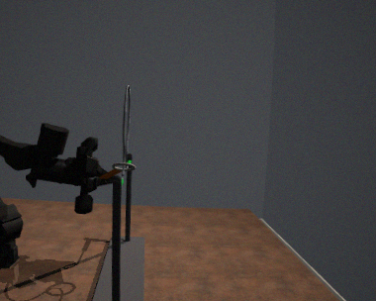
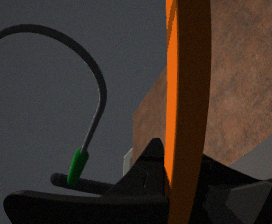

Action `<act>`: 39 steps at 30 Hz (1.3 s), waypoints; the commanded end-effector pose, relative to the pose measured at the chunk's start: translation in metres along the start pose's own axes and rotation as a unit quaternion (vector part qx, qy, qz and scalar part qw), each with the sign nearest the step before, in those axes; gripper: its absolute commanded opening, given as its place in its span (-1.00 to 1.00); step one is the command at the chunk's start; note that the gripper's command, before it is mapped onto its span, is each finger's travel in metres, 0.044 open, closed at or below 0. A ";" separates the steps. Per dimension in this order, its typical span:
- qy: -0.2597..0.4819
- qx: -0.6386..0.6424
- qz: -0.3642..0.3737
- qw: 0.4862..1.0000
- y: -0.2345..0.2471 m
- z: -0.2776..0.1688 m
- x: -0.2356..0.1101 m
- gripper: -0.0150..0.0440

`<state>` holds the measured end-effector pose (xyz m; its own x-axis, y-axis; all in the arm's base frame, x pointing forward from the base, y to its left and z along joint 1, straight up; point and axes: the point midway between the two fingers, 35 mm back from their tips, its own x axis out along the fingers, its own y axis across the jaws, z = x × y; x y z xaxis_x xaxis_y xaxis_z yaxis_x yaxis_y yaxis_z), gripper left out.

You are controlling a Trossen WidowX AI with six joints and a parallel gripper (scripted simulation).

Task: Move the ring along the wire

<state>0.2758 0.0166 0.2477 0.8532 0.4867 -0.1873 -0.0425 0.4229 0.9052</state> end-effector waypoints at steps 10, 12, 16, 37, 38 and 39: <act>0.008 0.086 0.050 0.995 0.033 0.003 -0.004 -1.00; 0.008 0.099 0.057 0.993 0.037 0.003 -0.005 -1.00; 0.008 0.128 0.072 0.989 0.046 0.006 -0.006 -1.00; 0.007 0.304 0.168 0.938 0.100 0.032 -0.020 -1.00; 0.007 0.312 0.173 0.934 0.103 0.033 -0.021 -1.00; 0.007 0.320 0.177 0.931 0.105 0.035 -0.022 -1.00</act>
<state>0.2708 0.0267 0.3496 0.8351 0.5333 0.1353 0.0076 -0.2570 0.9664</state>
